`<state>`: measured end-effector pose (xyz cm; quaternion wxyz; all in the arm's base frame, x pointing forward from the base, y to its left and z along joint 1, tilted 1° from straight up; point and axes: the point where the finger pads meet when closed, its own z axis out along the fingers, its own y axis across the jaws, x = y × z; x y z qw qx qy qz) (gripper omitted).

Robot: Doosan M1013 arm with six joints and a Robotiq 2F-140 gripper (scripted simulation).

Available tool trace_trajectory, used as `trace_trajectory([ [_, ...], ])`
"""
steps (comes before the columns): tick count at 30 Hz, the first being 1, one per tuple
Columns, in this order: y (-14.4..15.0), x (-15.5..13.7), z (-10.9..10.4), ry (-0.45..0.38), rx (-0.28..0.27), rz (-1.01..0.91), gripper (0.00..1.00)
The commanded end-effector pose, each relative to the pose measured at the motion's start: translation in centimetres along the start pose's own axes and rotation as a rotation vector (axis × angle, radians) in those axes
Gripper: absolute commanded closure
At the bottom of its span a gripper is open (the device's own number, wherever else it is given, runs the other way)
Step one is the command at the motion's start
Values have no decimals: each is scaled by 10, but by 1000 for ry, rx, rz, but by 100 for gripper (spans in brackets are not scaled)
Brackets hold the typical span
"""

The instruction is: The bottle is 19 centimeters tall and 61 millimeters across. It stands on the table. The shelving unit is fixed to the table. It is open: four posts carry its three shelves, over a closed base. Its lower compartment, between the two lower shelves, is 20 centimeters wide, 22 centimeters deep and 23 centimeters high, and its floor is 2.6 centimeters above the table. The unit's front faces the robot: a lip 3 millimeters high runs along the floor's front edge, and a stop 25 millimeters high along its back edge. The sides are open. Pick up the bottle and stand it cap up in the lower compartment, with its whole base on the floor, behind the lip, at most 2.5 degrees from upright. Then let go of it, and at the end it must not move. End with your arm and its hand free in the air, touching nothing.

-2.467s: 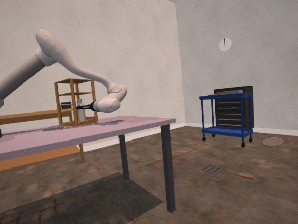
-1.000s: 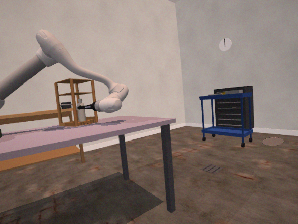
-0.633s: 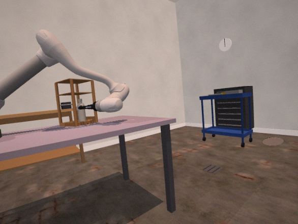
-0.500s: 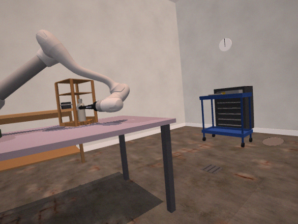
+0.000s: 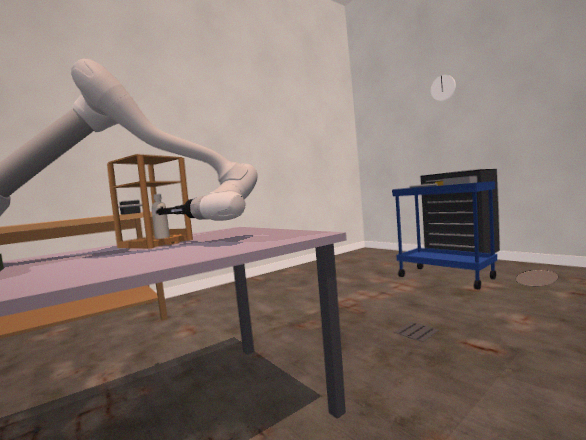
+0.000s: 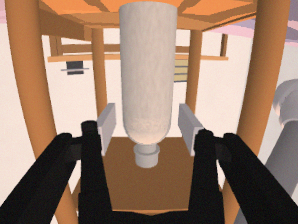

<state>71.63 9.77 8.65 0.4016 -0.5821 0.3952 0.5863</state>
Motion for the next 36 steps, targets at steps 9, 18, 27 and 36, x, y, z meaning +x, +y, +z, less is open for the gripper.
trace_trajectory([
  [9, 0, 0, -8, 0, 0, 0, 51],
  [18, 0, 0, -13, 0, 0, 0, 51],
  [27, 0, 0, -16, 0, 0, 0, 51],
  [36, 0, 0, -17, 0, 0, 0, 51],
])
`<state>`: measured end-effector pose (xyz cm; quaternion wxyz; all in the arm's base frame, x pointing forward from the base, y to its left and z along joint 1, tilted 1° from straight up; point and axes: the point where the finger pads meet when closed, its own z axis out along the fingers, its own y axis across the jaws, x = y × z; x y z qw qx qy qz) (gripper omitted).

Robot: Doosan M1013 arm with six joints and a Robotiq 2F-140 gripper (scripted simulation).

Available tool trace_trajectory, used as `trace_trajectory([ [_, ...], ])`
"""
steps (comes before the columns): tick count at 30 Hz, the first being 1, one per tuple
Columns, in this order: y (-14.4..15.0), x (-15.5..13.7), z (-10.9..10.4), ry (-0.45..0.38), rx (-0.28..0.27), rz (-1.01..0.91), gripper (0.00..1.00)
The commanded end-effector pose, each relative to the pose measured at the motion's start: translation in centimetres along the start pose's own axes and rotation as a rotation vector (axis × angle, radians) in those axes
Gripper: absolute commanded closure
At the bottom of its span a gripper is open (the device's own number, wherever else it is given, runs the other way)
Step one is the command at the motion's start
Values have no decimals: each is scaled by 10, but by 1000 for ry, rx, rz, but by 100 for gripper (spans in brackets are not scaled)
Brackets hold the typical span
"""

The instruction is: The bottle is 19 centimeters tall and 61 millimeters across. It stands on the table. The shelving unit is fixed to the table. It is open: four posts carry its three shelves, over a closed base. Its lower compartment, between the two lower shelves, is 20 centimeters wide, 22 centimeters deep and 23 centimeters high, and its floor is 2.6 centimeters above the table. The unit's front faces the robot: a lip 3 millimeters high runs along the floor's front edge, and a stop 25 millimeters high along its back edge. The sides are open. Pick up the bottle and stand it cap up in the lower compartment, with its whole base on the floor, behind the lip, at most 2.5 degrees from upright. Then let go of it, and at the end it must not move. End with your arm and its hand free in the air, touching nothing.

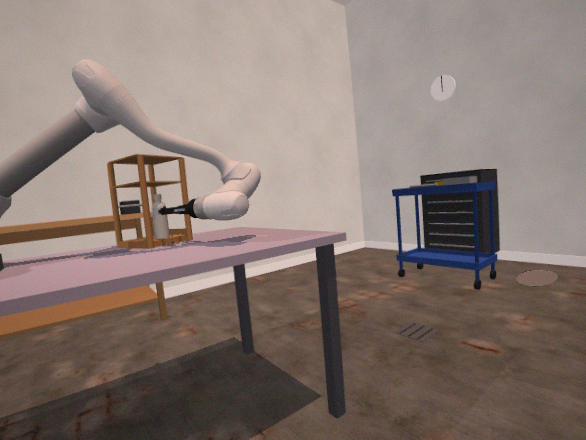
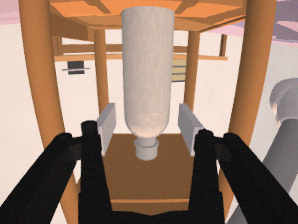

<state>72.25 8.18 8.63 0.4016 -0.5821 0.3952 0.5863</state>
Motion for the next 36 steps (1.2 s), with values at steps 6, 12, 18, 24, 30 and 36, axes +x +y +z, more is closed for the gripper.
trace_trajectory([
  [6, 0, 0, 0, 0, 0, 0, 51],
  [12, 0, 0, 0, 0, 0, 0, 51],
  [18, 0, 0, -3, 0, 0, 0, 51],
  [24, 0, 0, -9, 0, 0, 0, 51],
  [30, 0, 0, -19, 0, 0, 0, 51],
  [36, 0, 0, -35, 0, 0, 0, 51],
])
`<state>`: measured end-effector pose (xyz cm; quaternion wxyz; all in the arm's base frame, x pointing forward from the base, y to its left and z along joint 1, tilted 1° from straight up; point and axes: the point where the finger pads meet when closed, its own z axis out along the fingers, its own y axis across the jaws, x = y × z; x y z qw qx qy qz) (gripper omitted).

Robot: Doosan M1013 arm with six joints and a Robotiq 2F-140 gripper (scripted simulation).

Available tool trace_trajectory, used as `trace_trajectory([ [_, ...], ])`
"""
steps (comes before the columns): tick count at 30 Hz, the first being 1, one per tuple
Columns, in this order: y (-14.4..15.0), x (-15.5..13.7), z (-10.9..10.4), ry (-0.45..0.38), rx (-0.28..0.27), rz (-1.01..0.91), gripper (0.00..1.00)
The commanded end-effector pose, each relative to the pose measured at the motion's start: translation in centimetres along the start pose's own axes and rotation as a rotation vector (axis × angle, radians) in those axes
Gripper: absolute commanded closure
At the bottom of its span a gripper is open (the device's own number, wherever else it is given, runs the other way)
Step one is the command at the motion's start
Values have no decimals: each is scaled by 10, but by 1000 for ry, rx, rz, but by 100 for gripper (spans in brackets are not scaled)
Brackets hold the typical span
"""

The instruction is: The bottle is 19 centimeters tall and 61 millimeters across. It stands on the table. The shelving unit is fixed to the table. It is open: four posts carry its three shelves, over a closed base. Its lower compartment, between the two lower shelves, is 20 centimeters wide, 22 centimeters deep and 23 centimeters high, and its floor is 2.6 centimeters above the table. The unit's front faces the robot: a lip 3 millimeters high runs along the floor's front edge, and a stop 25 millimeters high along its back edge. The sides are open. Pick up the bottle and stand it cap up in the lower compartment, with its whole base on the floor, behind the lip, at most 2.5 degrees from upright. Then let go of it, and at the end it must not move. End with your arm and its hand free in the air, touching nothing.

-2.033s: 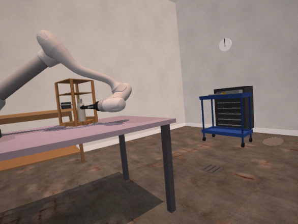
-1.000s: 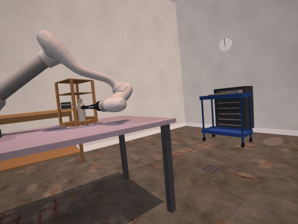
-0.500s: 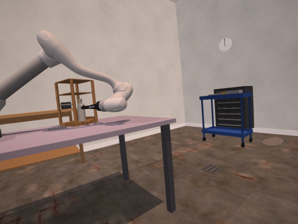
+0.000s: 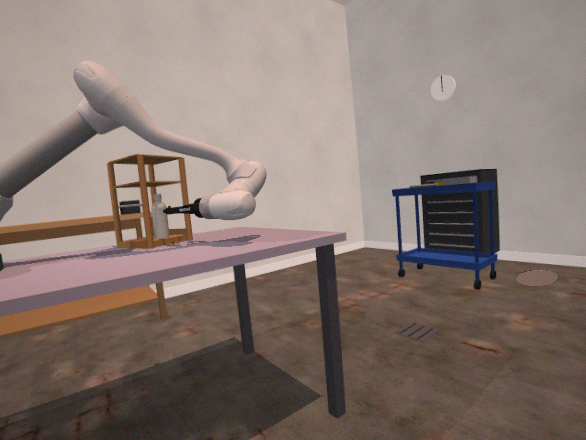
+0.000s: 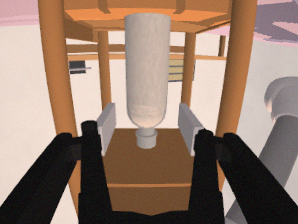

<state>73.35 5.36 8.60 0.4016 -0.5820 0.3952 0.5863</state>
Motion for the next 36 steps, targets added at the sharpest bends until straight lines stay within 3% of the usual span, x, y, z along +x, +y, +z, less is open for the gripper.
trace_trajectory([
  [1, 0, 0, -8, 0, 0, 0, 51],
  [21, 0, 0, -56, 0, 0, 0, 51],
  [36, 0, 0, -66, 0, 0, 0, 51],
])
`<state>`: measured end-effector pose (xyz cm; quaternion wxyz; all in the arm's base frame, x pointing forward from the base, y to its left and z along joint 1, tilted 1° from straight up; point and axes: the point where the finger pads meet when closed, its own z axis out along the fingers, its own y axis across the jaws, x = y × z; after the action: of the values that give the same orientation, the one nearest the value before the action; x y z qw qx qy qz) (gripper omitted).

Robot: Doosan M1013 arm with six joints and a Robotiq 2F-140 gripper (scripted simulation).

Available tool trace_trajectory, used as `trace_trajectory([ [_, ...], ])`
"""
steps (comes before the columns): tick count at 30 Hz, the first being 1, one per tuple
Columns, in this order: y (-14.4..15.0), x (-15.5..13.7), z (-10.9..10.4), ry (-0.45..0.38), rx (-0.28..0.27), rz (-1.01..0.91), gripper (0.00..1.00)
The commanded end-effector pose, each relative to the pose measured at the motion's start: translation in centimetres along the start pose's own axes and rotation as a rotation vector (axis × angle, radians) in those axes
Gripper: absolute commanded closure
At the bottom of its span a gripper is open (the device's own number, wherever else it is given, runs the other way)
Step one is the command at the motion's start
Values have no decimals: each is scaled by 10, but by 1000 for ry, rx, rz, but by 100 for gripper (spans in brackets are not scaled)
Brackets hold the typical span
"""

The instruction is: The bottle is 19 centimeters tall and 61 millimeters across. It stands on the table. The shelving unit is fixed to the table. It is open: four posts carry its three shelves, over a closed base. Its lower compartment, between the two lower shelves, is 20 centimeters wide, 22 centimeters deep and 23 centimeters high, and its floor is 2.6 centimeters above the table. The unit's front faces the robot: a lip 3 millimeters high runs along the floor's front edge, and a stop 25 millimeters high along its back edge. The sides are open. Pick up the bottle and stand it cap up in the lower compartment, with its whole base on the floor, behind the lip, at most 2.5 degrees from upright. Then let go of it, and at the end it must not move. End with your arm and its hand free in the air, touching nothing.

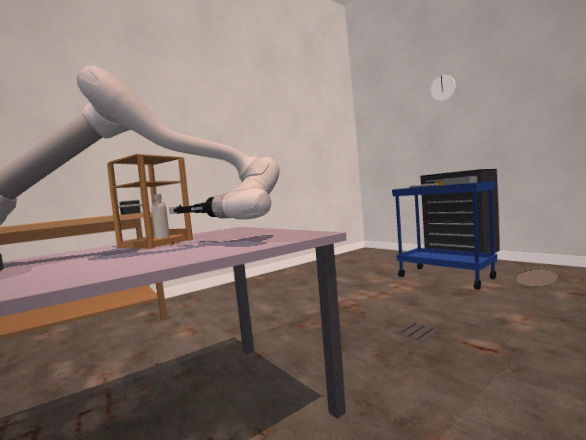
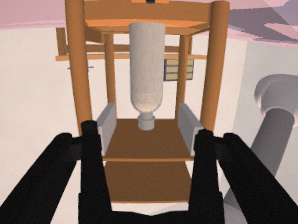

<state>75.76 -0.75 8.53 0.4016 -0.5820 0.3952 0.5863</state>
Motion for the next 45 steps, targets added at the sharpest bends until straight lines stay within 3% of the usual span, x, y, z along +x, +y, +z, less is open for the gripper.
trace_trajectory([
  [1, 0, 0, 0, 0, 0, 0, 51],
  [21, 0, -10, 0, 0, 0, 0, 51],
  [45, 0, -68, 0, 0, 0, 0, 51],
])
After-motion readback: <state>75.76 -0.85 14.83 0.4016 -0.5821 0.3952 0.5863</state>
